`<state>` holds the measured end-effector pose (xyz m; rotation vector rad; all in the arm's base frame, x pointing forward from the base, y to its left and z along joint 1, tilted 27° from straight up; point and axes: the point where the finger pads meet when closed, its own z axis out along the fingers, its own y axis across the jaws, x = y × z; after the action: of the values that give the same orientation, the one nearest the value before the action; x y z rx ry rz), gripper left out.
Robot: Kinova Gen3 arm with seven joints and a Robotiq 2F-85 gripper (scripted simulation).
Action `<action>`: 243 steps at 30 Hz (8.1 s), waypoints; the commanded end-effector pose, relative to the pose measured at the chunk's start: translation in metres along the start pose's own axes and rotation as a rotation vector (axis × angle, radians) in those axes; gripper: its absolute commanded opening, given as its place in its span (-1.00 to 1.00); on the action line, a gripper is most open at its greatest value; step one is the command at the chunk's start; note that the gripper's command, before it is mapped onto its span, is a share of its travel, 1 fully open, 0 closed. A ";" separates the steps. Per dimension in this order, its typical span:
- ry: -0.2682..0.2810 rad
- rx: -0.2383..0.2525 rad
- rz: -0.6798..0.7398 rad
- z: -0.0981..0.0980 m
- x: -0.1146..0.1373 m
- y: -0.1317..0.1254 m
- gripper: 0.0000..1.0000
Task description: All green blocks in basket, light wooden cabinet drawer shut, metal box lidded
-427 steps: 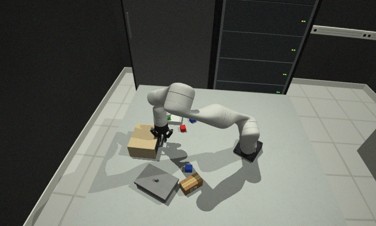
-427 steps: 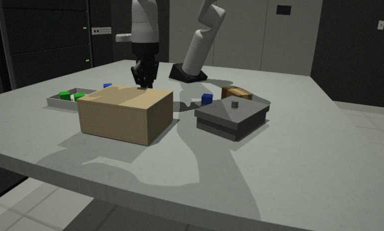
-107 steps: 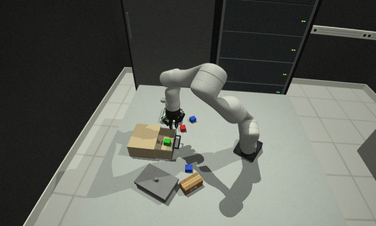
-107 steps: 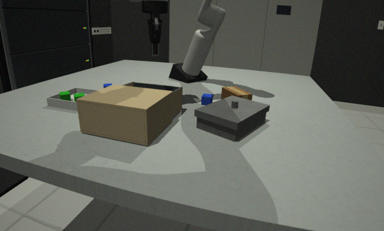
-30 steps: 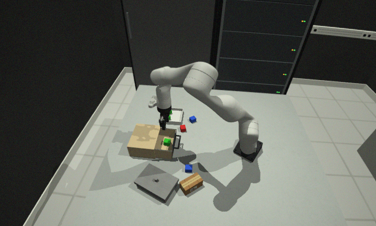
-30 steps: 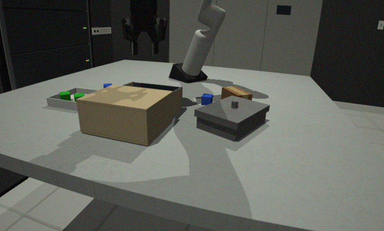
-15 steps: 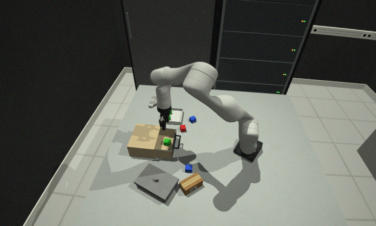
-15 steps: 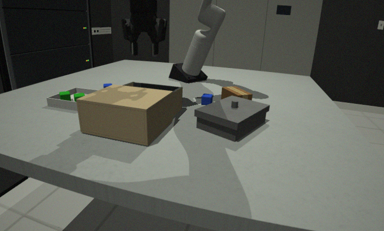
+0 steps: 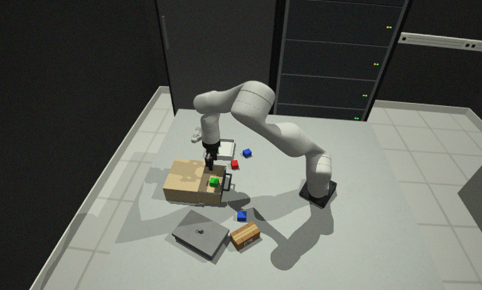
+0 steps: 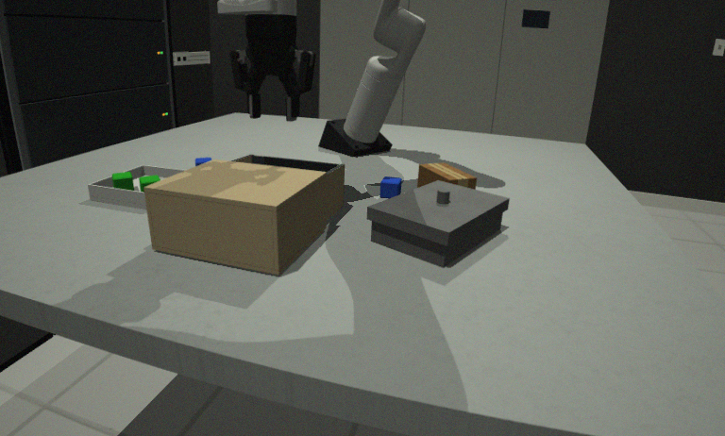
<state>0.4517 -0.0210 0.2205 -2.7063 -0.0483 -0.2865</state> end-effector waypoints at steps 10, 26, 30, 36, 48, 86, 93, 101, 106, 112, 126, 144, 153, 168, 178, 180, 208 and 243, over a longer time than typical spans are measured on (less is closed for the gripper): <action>0.001 0.001 -0.002 0.046 0.001 0.000 0.39; 0.001 0.000 -0.002 0.083 0.001 0.001 0.39; 0.001 0.000 -0.001 0.086 0.001 0.001 0.39; 0.001 0.000 -0.001 0.090 0.001 0.001 0.39; 0.001 0.000 -0.001 0.091 0.001 0.001 0.39; 0.002 0.000 -0.003 0.091 0.005 0.004 0.39; 0.002 0.000 -0.002 0.091 0.005 0.004 0.39; 0.001 0.000 -0.002 0.091 0.004 0.004 0.39; 0.001 0.000 -0.002 0.091 0.004 0.003 0.39; 0.001 0.000 -0.001 0.091 0.004 0.003 0.39; 0.001 0.000 -0.001 0.093 0.004 0.003 0.39; 0.001 0.000 -0.001 0.109 0.004 0.003 0.39; 0.001 0.000 -0.001 0.118 0.004 0.003 0.39; 0.002 0.000 -0.001 0.130 0.004 0.004 0.39; 0.002 0.000 -0.001 0.133 0.004 0.004 0.39; 0.002 0.000 -0.001 0.133 0.004 0.004 0.39; 0.002 0.000 -0.001 0.133 0.004 0.004 0.39; 0.002 0.000 -0.001 0.133 0.004 0.004 -0.80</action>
<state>0.4805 0.0314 0.1030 -2.7047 -0.0556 -0.2814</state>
